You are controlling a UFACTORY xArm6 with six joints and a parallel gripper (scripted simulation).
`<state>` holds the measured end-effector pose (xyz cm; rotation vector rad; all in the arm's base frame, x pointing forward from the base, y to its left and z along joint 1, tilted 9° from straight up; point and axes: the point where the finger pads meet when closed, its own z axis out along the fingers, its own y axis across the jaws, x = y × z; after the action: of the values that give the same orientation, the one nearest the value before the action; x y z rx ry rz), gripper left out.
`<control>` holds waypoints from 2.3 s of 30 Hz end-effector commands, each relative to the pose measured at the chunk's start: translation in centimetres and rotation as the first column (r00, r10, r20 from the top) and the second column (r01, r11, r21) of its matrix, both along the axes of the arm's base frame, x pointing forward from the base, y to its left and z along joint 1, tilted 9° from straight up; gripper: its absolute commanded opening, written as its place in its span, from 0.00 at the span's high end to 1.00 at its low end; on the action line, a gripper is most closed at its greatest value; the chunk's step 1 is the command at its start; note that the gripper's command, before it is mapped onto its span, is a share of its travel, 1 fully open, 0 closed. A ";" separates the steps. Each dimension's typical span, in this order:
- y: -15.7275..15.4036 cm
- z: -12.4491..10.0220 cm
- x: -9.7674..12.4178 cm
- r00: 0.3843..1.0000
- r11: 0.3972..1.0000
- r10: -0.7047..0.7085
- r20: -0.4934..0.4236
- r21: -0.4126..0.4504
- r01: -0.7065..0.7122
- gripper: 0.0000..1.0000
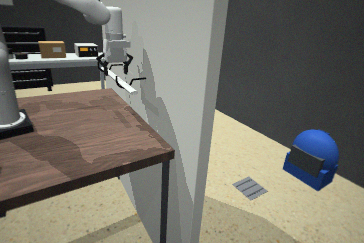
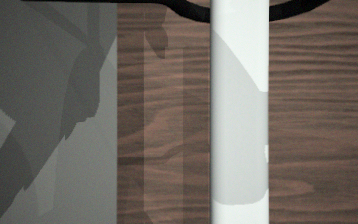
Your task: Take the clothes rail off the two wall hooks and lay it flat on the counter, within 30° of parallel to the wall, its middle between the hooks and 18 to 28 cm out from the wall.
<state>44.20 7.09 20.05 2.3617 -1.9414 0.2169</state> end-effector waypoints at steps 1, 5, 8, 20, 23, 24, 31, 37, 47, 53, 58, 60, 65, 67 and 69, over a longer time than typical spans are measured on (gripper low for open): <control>0.0 -0.1 0.1 1.000 1.000 0.000 0.005 0.001 0.000 0.00; 0.0 -0.2 0.1 1.000 1.000 0.000 0.005 0.001 0.000 0.00; 0.0 -0.4 0.2 1.000 1.000 0.000 0.005 0.001 0.000 0.00; -0.1 -0.9 0.2 1.000 1.000 0.000 0.005 0.001 0.000 0.00; -0.1 -0.9 0.2 1.000 1.000 0.000 0.005 0.001 0.000 0.00; -0.1 -0.9 0.2 1.000 1.000 0.000 0.005 0.001 0.000 0.00; -0.1 -0.9 0.2 1.000 1.000 0.000 0.005 0.001 0.000 0.00; -0.1 -0.9 0.2 1.000 1.000 0.000 0.005 0.001 0.000 1.00; -0.1 -1.0 0.2 1.000 1.000 0.000 0.005 0.001 0.000 1.00; -0.1 -0.9 0.2 1.000 1.000 0.000 0.005 0.001 0.000 1.00; -0.1 -0.9 0.2 1.000 1.000 0.000 0.005 0.001 0.000 1.00; -0.1 -0.9 0.2 1.000 1.000 0.000 0.005 0.001 0.000 1.00; -0.1 -0.9 0.2 1.000 1.000 0.000 0.005 0.001 0.000 1.00; -0.1 -0.9 0.2 1.000 1.000 0.000 0.005 0.001 0.000 1.00; -0.1 -0.9 0.2 1.000 1.000 0.000 0.005 0.001 0.000 1.00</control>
<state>44.26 6.92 18.93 2.3616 -1.9414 0.2168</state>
